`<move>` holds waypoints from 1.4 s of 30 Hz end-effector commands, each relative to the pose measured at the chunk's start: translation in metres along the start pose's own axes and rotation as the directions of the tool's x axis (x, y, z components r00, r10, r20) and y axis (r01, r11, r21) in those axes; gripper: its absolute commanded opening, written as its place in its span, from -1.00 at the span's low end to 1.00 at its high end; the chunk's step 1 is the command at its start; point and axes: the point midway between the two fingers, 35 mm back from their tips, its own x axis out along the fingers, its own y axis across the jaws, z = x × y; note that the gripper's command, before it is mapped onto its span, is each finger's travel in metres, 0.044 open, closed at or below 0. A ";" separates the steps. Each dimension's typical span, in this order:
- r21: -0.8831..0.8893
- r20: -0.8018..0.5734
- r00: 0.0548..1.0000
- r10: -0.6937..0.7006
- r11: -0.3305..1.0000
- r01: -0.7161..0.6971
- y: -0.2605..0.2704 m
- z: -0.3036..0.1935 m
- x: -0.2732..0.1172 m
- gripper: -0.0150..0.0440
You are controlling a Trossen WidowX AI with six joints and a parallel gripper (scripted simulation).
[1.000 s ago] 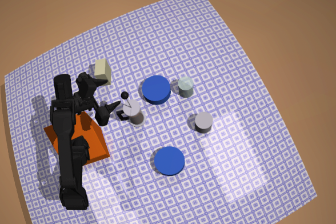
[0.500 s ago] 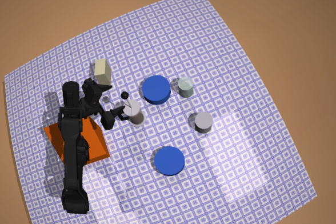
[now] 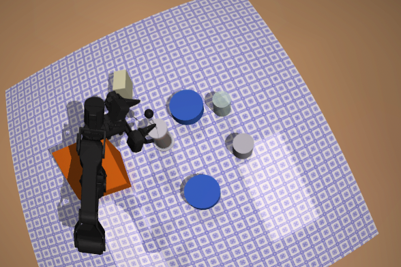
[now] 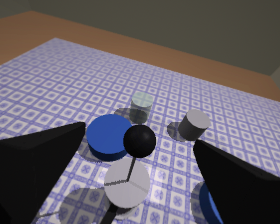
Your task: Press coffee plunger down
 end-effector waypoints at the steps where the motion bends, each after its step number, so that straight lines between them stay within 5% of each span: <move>1: -0.013 -0.004 1.000 0.001 1.000 -0.001 0.001 -0.003 0.007 1.00; 6: -0.013 -0.002 1.000 -0.002 1.000 0.002 0.000 -0.004 0.012 1.00; 18: -0.013 -0.002 1.000 -0.002 1.000 0.002 0.000 -0.004 0.012 -0.07; 42: -0.011 -0.007 1.000 0.002 1.000 -0.002 0.004 -0.018 0.026 -0.11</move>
